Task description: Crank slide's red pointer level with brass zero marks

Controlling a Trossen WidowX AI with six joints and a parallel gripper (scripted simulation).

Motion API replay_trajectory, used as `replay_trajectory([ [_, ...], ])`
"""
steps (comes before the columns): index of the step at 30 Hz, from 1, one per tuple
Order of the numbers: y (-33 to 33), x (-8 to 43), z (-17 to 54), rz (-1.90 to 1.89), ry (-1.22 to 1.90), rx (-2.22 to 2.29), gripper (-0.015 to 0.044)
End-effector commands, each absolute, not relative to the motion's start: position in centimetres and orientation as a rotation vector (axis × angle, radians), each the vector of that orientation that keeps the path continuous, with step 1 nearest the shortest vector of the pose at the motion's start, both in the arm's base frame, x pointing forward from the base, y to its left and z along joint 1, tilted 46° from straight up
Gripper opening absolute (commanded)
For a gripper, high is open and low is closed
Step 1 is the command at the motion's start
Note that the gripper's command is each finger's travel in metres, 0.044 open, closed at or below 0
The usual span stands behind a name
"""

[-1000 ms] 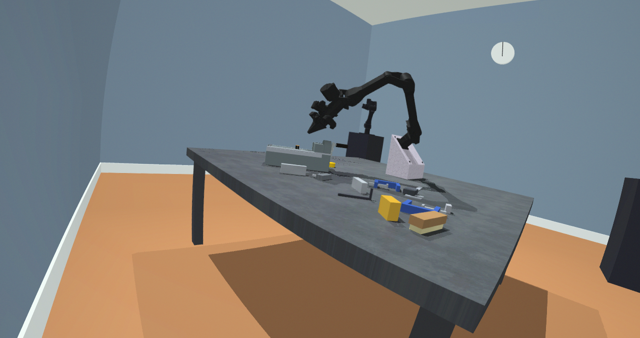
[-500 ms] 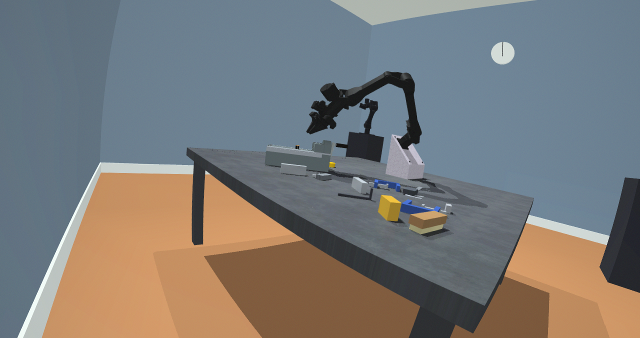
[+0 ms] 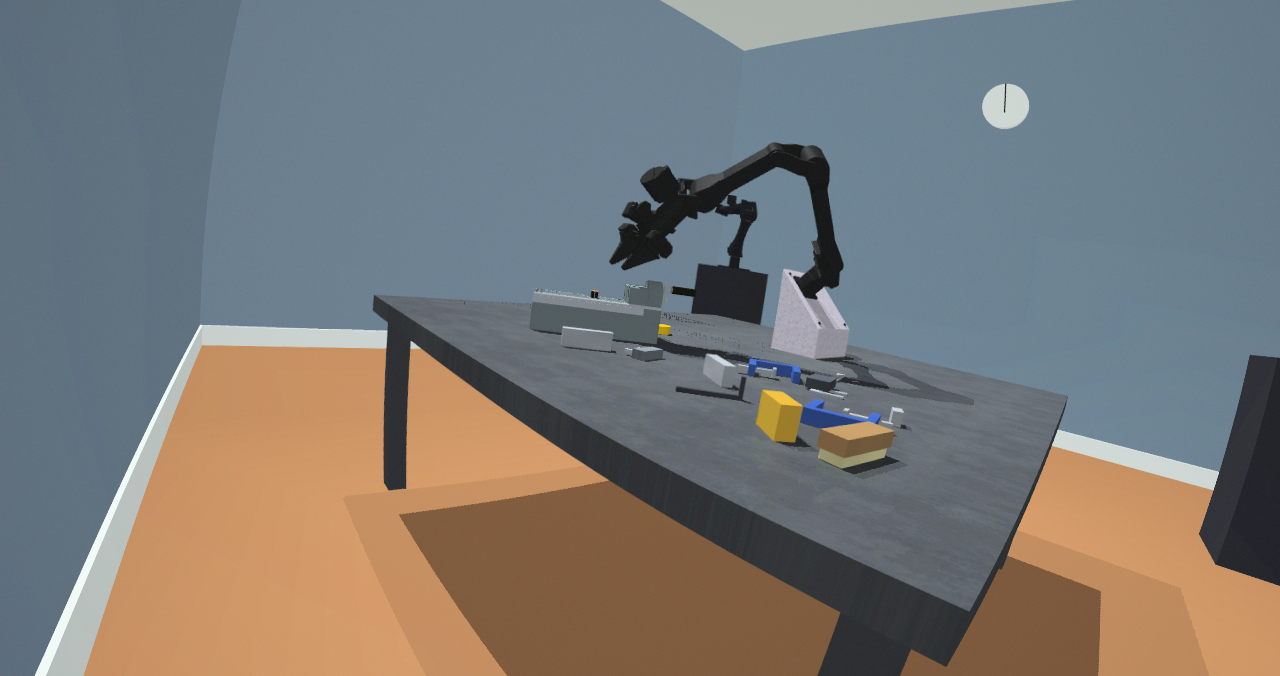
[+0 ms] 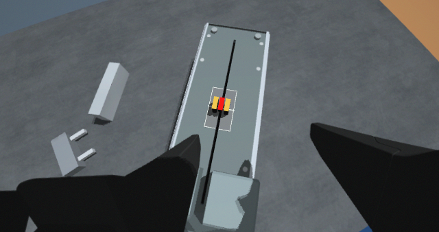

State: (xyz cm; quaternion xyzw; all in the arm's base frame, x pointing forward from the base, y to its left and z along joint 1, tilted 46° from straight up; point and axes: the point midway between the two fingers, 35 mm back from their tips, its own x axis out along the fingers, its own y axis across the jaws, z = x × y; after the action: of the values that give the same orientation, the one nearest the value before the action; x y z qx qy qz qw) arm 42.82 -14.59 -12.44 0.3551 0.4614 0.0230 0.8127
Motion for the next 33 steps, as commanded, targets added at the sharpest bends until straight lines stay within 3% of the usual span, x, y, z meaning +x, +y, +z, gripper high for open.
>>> replay_trajectory([
  [1,-14.59,42.82,-12.44,0.049,0.985,0.758,0.0282],
  [12,-14.59,42.82,-12.44,0.049,0.985,0.758,0.0000],
  [33,-14.58,42.82,-12.43,0.050,0.985,0.759,0.0000],
])
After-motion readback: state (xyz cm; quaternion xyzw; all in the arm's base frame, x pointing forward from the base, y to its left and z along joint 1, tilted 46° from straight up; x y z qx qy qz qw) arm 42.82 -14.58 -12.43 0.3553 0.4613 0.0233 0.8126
